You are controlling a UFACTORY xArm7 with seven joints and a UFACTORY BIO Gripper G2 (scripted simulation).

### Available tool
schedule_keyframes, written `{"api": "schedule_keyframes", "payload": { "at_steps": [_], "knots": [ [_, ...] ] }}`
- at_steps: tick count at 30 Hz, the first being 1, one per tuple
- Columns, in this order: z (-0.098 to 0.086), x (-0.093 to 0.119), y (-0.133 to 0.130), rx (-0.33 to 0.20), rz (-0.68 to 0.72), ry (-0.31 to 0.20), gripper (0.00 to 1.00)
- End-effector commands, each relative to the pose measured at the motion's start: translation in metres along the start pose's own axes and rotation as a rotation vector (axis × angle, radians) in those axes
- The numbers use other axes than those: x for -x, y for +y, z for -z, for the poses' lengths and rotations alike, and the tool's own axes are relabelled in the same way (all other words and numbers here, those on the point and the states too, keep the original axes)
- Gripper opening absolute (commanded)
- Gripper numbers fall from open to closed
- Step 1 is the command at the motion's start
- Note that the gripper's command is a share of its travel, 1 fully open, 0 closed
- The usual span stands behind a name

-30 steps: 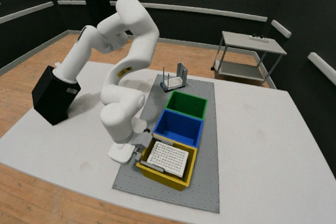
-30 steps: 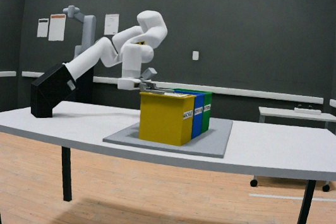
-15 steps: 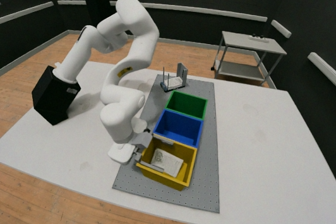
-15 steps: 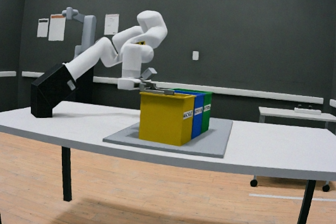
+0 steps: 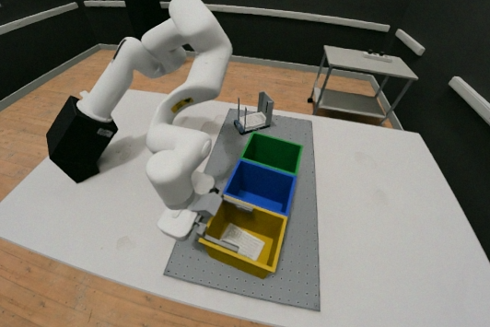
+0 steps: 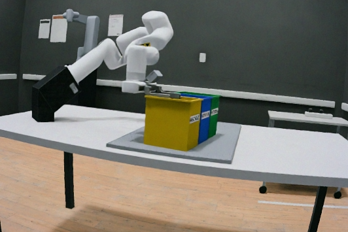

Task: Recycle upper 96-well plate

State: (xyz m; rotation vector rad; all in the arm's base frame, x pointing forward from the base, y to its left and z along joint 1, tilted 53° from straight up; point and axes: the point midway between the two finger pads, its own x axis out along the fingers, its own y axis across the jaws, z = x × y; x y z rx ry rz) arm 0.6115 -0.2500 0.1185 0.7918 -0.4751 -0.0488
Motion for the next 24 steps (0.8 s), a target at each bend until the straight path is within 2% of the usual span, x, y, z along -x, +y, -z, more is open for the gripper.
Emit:
{"api": "schedule_keyframes", "payload": {
  "at_steps": [1,10,24],
  "knots": [
    [-0.002,-0.001,-0.001,0.003,0.0,-0.003,0.18],
    [-0.004,0.0,-0.001,0.003,0.0,-0.003,0.18],
    [-0.027,0.0,-0.001,0.003,0.0,-0.003,0.18]
  ]
}}
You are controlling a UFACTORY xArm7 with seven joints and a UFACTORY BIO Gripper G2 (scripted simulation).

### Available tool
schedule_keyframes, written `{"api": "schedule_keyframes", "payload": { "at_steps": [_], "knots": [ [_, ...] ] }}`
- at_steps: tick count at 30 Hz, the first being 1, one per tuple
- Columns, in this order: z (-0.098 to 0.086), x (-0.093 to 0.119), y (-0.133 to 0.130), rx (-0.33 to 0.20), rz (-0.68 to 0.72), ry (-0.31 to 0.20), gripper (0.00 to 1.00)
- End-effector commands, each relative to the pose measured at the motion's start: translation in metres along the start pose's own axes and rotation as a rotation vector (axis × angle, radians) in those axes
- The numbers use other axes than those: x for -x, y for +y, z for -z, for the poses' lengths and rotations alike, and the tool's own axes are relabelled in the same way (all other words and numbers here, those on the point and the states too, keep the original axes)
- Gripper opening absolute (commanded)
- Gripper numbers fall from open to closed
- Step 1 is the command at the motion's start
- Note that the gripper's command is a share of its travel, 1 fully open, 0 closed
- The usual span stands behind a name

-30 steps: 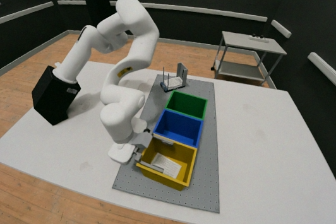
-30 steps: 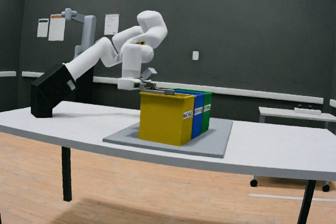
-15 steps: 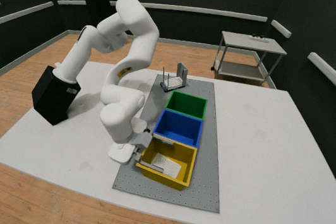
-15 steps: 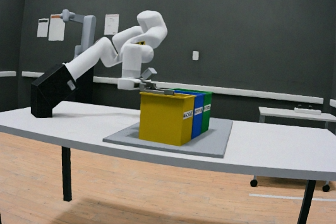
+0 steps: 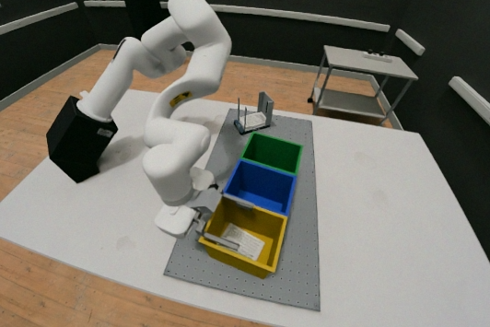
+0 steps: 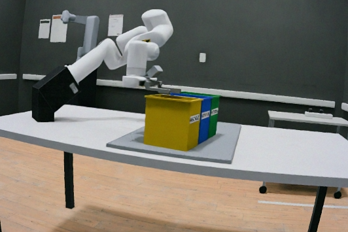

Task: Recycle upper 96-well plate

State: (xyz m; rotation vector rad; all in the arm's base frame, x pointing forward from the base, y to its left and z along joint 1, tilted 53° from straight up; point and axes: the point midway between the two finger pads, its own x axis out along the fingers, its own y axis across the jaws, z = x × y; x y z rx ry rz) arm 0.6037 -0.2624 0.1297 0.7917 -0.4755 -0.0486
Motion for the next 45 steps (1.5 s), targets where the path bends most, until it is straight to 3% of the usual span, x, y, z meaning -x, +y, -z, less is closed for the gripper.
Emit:
{"api": "schedule_keyframes", "payload": {
  "at_steps": [1,20,24,45],
  "knots": [
    [-0.01,0.0,-0.001,0.003,0.0,-0.002,0.18],
    [-0.018,0.002,0.004,0.003,-0.033,-0.002,0.18],
    [-0.023,0.01,0.021,0.003,-0.156,-0.002,0.18],
    [-0.045,0.05,0.104,0.003,-0.156,-0.002,0.18]
  ]
}}
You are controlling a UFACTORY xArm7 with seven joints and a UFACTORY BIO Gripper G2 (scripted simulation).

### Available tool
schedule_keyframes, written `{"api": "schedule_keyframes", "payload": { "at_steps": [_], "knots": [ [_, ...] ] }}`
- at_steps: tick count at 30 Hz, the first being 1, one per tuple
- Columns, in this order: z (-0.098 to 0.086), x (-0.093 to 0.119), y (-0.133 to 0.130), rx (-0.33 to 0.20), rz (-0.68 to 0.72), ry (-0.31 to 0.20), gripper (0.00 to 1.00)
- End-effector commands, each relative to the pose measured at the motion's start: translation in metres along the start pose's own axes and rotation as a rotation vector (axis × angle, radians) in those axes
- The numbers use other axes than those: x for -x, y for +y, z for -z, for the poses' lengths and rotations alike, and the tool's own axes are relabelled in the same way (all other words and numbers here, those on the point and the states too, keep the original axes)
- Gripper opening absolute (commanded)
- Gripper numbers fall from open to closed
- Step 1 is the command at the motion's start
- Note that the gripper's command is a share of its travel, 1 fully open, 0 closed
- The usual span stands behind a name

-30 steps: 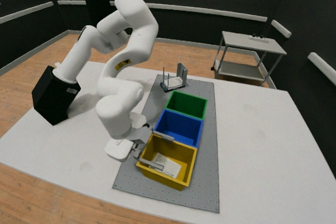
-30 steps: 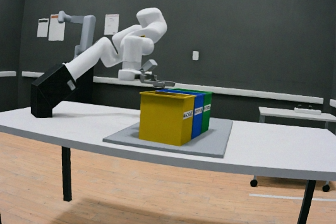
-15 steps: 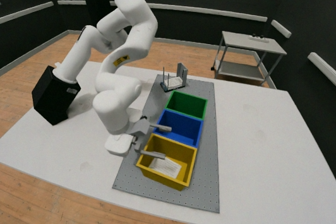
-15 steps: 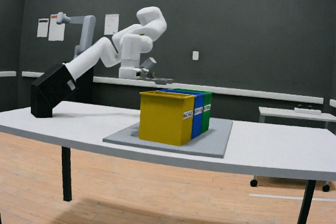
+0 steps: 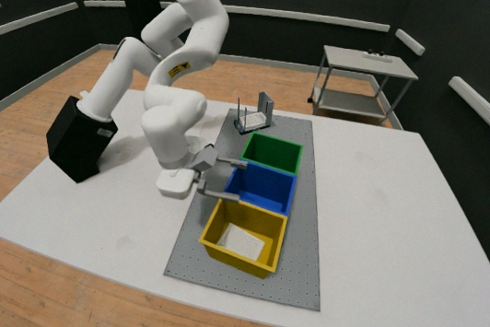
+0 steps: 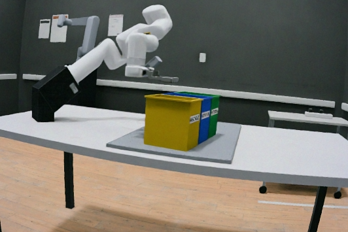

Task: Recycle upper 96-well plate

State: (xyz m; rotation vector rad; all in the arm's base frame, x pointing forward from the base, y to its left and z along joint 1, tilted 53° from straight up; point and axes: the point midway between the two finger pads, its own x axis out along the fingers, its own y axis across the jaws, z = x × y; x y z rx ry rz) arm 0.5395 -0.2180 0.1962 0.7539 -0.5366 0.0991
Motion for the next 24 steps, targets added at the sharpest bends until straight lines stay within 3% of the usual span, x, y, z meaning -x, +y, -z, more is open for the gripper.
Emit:
{"api": "schedule_keyframes", "payload": {
  "at_steps": [1,24],
  "knots": [
    [-0.009,0.008,0.024,0.005,0.003,-0.002,0.18],
    [-0.034,0.036,0.122,0.004,0.003,-0.002,0.18]
  ]
}}
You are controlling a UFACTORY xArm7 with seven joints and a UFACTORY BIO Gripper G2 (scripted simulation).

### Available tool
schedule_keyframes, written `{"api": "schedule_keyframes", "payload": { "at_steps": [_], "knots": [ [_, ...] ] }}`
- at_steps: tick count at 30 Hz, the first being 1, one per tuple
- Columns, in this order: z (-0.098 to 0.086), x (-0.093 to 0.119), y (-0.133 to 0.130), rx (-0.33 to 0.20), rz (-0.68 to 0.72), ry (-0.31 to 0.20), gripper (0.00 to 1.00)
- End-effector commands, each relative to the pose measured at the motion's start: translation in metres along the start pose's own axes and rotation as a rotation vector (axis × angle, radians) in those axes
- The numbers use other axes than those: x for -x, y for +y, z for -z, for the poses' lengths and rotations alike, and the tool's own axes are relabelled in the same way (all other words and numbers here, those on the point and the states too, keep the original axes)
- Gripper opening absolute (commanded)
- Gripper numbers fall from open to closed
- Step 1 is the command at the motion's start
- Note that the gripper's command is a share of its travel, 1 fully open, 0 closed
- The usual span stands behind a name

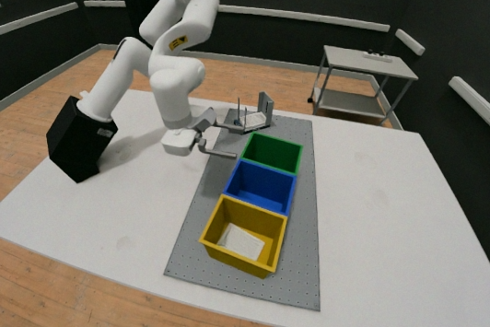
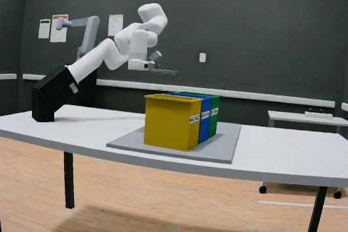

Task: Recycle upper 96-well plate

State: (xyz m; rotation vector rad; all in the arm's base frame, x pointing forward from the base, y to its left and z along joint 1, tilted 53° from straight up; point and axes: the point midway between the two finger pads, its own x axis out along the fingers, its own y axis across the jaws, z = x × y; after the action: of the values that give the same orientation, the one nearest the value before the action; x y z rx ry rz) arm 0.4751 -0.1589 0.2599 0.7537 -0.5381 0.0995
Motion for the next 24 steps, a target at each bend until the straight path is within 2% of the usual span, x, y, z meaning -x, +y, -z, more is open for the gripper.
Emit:
{"api": "schedule_keyframes", "payload": {
  "at_steps": [1,15,24],
  "knots": [
    [-0.008,0.006,0.021,0.004,0.004,-0.001,0.18],
    [-0.023,0.024,0.082,0.004,0.003,-0.001,0.18],
    [-0.024,0.024,0.082,0.004,0.003,-0.001,0.18]
  ]
}}
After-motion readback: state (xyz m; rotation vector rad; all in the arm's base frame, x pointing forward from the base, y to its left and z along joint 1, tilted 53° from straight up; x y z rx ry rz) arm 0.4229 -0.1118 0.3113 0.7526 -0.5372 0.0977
